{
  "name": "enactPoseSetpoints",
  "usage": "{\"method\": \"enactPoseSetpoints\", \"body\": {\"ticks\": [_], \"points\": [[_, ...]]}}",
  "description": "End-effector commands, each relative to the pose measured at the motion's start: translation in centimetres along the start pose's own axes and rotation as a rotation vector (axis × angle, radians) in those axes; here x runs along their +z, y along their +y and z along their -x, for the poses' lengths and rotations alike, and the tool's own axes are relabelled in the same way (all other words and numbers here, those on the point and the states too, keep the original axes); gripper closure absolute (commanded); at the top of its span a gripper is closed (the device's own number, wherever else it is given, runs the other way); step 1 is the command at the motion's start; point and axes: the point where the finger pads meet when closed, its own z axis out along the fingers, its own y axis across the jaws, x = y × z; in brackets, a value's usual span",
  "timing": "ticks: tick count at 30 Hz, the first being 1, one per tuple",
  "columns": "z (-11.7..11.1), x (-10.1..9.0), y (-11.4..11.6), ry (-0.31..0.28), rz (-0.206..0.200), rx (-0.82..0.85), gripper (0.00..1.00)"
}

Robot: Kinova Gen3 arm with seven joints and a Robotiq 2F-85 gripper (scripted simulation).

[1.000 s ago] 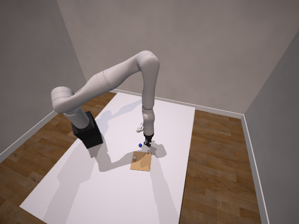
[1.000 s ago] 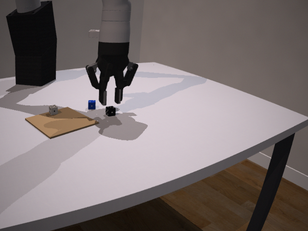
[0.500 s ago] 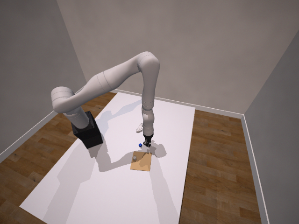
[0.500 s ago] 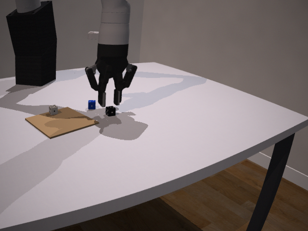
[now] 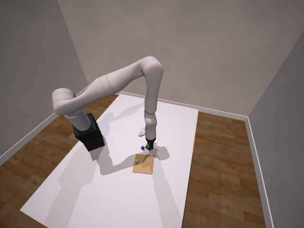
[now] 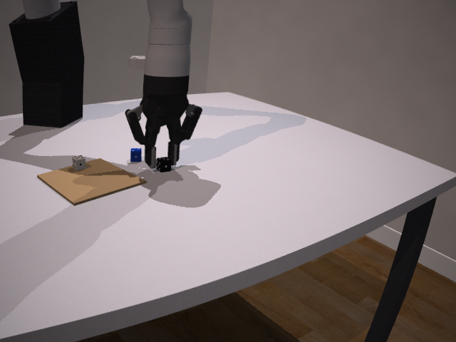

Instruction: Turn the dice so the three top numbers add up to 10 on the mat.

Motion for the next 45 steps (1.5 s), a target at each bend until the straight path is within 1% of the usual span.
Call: {"method": "enactPoseSetpoints", "body": {"ticks": [1, 38, 39, 45], "points": [[0.12, 0.36, 0.25, -0.004, 0.006, 0.008, 0.65], [0.12, 0.38, 0.25, -0.004, 0.006, 0.008, 0.65], [0.12, 0.38, 0.25, -0.004, 0.006, 0.008, 0.85], [0.12, 0.38, 0.25, -0.004, 0.006, 0.008, 0.85]]}}
